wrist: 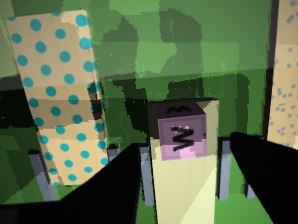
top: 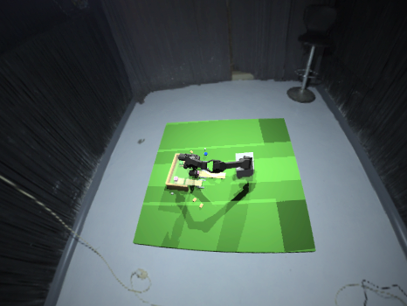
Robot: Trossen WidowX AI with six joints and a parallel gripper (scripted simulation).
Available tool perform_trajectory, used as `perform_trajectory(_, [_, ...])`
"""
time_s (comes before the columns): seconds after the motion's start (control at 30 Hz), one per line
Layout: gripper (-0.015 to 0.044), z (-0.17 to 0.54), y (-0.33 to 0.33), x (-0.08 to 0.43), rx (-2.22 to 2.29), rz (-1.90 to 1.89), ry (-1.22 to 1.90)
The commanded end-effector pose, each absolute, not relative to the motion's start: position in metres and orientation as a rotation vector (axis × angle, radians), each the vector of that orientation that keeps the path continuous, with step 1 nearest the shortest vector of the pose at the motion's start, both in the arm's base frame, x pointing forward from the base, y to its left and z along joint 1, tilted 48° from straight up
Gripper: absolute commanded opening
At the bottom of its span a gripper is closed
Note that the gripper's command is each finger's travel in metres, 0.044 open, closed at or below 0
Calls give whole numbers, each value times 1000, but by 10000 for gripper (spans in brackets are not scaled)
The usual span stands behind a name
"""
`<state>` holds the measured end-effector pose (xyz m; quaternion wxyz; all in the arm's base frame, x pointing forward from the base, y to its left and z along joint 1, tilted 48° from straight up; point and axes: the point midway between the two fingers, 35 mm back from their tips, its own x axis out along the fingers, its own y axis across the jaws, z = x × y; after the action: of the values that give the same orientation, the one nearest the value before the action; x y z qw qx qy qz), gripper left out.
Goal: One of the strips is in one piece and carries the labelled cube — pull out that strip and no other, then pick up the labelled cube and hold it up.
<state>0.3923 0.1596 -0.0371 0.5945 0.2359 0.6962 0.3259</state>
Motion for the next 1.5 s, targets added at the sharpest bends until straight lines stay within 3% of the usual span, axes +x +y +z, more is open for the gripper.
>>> perform_trajectory(0.0, [250,-44,164,390,553,751,1625])
perform_trajectory(0.73, [250,-63,186,383,555,754,1625])
perform_trajectory(0.87, [145,-62,185,384,543,755,1623])
perform_trajectory(1.1, [98,-62,185,384,543,755,1623])
perform_trajectory(1.23, [0,-61,183,382,544,754,1623])
perform_trajectory(1.47, [0,-49,161,362,547,751,1625])
